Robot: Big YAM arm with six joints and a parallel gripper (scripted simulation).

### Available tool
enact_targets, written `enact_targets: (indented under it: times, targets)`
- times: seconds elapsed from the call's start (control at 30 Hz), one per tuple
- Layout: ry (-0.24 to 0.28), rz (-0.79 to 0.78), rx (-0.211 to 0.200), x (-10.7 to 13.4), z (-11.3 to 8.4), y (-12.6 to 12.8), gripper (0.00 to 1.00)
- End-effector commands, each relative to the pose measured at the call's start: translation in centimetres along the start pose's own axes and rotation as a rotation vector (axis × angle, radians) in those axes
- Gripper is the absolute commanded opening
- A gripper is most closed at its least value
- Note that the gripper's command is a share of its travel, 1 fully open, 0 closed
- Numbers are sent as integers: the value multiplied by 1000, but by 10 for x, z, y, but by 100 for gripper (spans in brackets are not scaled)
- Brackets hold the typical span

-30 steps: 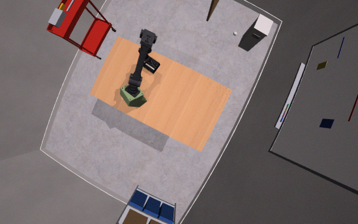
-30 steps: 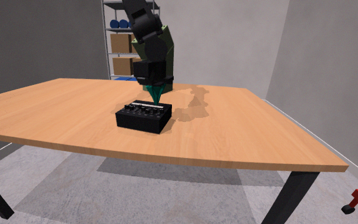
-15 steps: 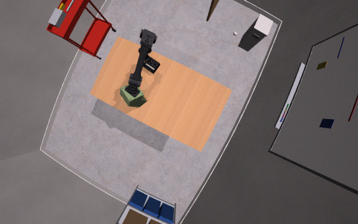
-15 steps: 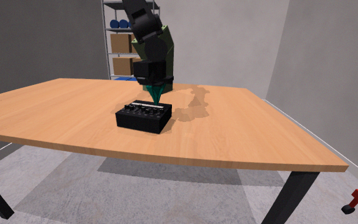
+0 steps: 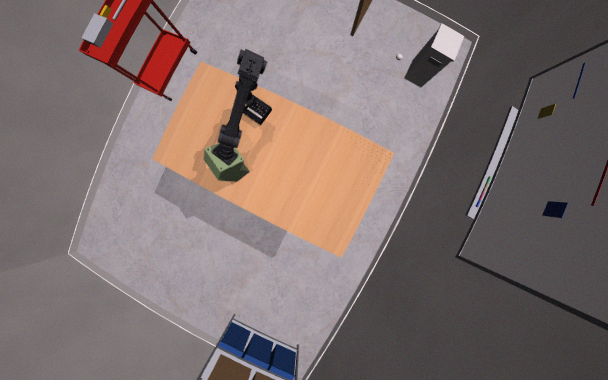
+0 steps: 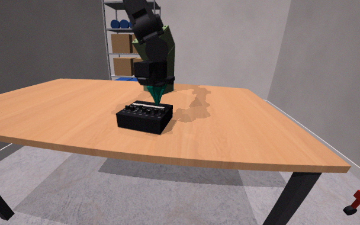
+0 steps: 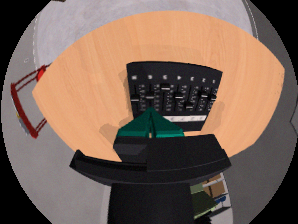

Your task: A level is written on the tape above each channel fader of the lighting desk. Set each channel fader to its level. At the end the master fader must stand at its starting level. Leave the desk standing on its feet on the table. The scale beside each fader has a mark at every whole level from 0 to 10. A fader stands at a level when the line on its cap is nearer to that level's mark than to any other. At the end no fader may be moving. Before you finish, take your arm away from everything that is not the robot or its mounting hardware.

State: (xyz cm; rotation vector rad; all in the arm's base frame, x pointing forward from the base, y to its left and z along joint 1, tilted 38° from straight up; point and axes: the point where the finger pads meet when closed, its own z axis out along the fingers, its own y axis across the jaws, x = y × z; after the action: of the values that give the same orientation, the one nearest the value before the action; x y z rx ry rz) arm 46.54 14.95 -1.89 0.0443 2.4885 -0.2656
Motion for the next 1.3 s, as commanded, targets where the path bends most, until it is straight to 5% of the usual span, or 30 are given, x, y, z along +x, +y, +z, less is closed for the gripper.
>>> enact_targets:
  times: [0.0, 1.27]
  targets:
    - [-3, -5, 2, -5, 7, -1, 0]
    - [0, -26, -7, 9, 3, 7, 0]
